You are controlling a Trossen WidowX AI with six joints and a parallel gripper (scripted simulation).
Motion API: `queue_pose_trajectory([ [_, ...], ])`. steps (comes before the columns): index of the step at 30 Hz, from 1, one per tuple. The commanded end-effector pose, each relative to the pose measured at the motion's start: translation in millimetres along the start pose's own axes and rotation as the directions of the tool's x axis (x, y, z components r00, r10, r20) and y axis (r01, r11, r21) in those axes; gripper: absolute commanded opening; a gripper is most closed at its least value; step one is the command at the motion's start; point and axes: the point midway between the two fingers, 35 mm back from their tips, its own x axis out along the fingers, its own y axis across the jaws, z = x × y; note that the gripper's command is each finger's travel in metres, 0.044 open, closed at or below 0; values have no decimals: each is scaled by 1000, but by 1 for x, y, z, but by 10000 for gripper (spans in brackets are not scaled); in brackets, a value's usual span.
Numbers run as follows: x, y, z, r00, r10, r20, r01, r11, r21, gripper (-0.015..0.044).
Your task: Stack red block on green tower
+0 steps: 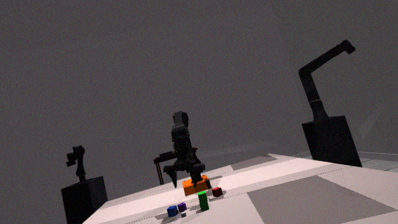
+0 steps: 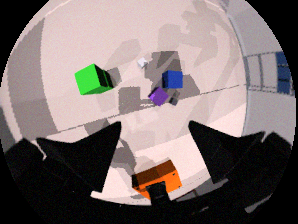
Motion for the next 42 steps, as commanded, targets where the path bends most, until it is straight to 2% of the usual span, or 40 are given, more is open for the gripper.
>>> queue_pose_trajectory([
  [1,-9,30,-11,998,55,-24,-59,975,-214,440],
  [7,-22,67,-31,991,112,-71,-133,867,-481,440],
  [16,-42,108,-69,975,162,-155,-222,595,-772,440],
  [26,-40,110,-70,974,163,-157,-223,589,-777,440],
  [35,3,118,-79,974,163,-157,-224,589,-777,440],
  [42,5,118,-79,974,163,-157,-224,589,-777,440],
])
